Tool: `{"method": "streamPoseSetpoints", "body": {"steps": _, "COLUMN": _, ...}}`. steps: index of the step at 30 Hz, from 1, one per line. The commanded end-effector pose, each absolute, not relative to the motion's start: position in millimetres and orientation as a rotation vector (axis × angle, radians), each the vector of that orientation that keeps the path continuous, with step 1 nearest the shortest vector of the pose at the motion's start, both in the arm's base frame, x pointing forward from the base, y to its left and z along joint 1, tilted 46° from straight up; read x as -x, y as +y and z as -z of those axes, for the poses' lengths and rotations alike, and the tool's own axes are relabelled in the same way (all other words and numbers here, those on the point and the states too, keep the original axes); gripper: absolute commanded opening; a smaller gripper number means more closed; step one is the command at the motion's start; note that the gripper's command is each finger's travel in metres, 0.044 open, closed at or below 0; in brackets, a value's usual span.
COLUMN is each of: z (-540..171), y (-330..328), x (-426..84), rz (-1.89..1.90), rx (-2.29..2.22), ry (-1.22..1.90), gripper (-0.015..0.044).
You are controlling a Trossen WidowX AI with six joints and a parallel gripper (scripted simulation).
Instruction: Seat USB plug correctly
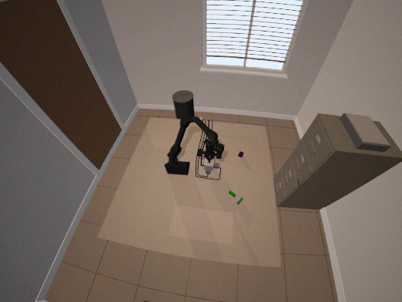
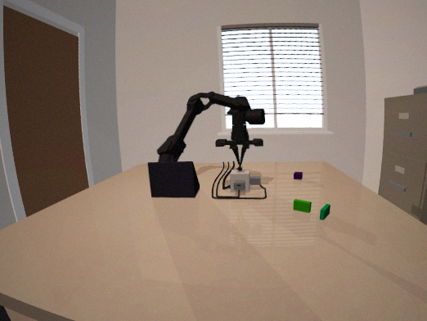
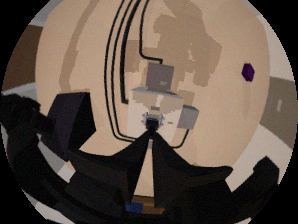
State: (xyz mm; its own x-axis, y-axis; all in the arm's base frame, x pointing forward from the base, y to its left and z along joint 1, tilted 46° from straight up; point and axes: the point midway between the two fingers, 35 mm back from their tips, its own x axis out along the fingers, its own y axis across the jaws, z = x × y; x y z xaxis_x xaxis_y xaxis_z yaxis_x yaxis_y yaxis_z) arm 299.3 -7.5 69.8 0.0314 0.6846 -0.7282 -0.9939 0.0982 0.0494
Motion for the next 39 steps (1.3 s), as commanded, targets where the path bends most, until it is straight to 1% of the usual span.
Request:
{"method": "streamPoseSetpoints", "body": {"steps": 1, "z": -69.7, "y": -7.1, "x": -299.8, "rz": -1.399, "rx": 0.560, "ry": 0.697, "gripper": 0.0000}}
{"method": "streamPoseSetpoints", "body": {"steps": 39, "z": -66.6, "y": -3.8, "x": -300.0, "rz": -1.399, "rx": 0.560, "ry": 0.697, "gripper": 0.0000}}
